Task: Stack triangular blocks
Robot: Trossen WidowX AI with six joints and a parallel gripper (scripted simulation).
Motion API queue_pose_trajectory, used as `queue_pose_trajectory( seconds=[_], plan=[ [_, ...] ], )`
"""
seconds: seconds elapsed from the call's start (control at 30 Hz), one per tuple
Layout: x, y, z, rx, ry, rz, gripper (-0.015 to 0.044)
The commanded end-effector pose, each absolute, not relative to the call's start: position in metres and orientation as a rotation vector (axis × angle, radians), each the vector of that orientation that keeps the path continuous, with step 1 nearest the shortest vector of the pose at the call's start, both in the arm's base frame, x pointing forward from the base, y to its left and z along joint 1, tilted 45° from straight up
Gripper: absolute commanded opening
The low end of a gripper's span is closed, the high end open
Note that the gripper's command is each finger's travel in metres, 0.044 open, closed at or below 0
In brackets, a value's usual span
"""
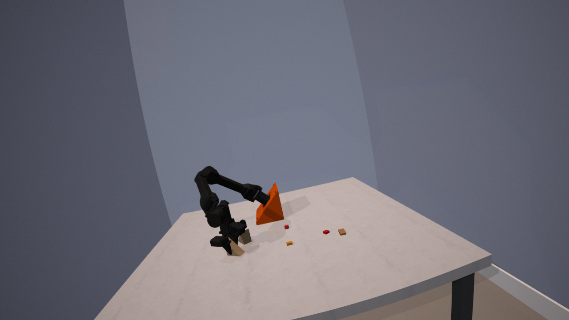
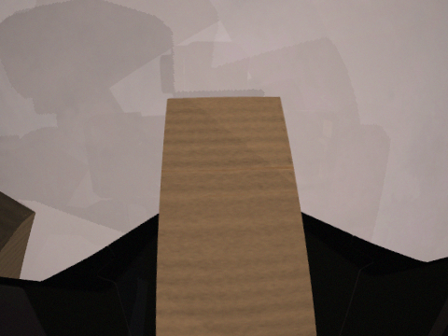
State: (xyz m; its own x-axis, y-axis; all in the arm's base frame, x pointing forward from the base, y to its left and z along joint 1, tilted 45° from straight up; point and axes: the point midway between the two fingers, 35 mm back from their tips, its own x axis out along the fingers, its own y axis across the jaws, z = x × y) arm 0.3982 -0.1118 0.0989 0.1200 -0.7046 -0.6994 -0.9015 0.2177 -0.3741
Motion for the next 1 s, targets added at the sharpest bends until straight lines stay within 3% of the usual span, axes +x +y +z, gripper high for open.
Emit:
queue_pose_trajectory(
  seconds=[0.0,0.03,0.6,0.83,0.97],
  plan=[
    [0.398,-0.112,0.096,-1.537,1.634,0.298,0.0000],
    [0.398,-0.112,0.096,-1.537,1.634,0.298,0.0000],
    [0.398,-0.112,0.099,-1.536,1.632,0.288,0.0440],
    [0.398,-0.110,0.101,-1.536,1.632,0.288,0.0440],
    [0.394,-0.077,0.132,-1.534,1.631,0.291,0.0440]
  ],
)
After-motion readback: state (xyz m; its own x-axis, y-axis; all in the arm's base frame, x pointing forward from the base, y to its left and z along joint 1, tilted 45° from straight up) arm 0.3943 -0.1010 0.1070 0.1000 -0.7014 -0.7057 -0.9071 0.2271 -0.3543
